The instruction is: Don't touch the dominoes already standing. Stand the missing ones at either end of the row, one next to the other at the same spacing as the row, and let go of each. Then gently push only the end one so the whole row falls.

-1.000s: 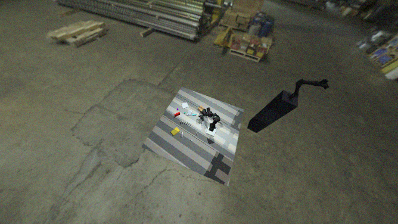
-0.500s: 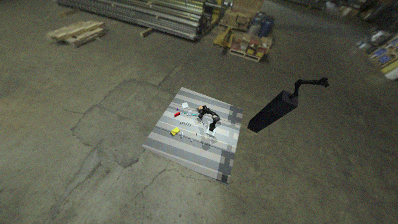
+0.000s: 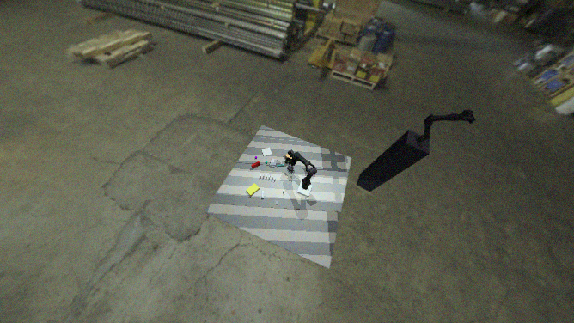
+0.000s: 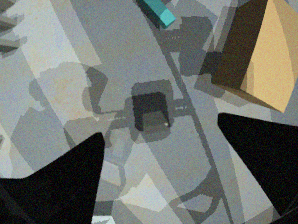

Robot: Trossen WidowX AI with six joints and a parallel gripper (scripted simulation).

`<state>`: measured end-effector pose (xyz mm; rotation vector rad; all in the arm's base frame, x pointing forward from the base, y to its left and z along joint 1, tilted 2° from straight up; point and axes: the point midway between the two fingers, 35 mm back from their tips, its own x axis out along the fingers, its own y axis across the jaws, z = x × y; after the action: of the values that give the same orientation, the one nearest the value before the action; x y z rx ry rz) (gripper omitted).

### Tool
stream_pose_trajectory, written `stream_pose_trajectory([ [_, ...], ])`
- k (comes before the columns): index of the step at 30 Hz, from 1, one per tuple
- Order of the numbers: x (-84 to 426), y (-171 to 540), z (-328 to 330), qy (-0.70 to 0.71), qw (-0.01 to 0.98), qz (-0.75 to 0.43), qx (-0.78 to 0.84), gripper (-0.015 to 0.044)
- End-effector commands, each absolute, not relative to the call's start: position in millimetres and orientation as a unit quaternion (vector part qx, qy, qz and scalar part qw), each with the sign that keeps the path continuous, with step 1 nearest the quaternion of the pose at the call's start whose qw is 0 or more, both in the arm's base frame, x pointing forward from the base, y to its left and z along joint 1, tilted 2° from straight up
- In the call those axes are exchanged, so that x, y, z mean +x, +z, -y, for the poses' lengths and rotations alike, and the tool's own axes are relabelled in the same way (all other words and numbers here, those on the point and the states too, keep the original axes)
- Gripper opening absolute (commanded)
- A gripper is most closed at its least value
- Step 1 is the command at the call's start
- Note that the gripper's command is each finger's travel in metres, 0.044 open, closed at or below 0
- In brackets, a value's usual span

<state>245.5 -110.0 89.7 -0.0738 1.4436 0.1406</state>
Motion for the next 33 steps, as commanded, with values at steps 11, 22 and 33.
stream_pose_trajectory([
  [11, 235, 86, 109, 0.070, 0.709, -0.699, -0.062, 0.0440],
  [22, 234, 41, 107, 0.070, 0.709, -0.699, -0.061, 0.0440],
  [33, 234, 26, 107, 0.070, 0.709, -0.699, -0.061, 0.0440],
])
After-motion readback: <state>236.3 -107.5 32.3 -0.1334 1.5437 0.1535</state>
